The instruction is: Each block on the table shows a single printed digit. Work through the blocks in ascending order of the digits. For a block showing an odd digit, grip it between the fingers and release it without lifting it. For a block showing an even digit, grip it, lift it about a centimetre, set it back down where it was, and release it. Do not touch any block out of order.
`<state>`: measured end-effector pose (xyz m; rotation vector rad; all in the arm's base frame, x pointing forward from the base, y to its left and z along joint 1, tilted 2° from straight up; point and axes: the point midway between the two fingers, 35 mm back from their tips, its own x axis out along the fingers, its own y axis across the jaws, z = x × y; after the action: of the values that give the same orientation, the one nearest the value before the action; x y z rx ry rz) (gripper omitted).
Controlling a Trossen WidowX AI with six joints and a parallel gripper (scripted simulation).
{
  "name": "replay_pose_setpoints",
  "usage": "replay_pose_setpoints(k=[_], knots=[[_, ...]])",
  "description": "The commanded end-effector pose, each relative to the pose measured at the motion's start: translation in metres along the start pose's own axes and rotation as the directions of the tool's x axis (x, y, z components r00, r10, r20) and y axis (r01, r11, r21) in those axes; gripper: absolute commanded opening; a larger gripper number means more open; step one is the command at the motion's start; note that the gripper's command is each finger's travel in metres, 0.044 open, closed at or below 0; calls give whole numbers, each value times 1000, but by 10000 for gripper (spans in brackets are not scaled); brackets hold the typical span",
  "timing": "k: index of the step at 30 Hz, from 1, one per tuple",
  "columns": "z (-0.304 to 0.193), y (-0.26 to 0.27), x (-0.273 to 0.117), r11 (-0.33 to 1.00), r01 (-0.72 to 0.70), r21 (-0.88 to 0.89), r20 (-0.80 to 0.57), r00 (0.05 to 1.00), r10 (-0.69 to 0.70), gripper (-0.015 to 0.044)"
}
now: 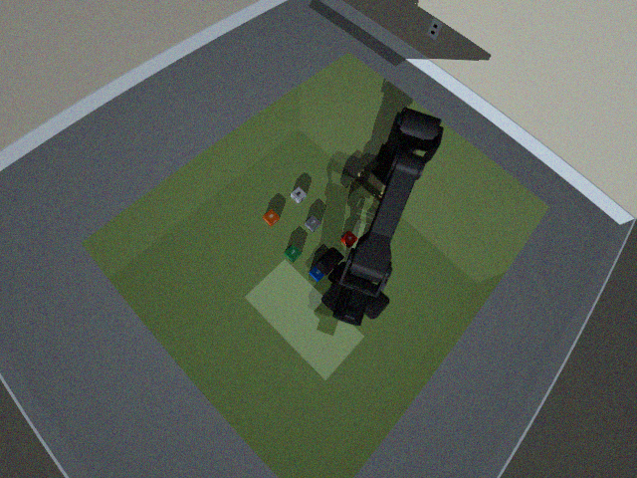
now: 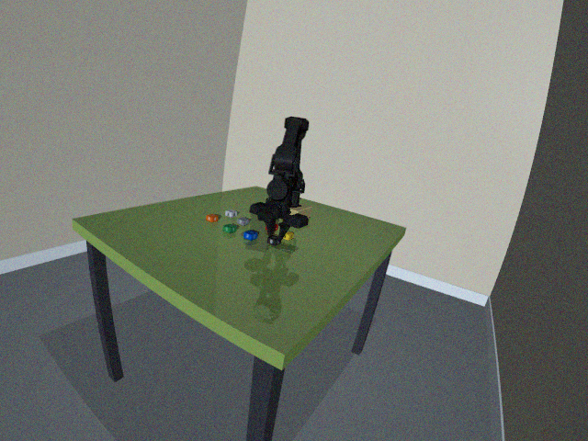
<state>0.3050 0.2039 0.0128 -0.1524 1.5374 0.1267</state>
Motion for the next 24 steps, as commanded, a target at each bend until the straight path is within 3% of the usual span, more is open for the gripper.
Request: replay_pose_setpoints(k=[1,24], knots=[[2,1,-9,1000,-5,3,10,1000,5,120],[2,1,6,1000,-5,3,10,1000,5,120]])
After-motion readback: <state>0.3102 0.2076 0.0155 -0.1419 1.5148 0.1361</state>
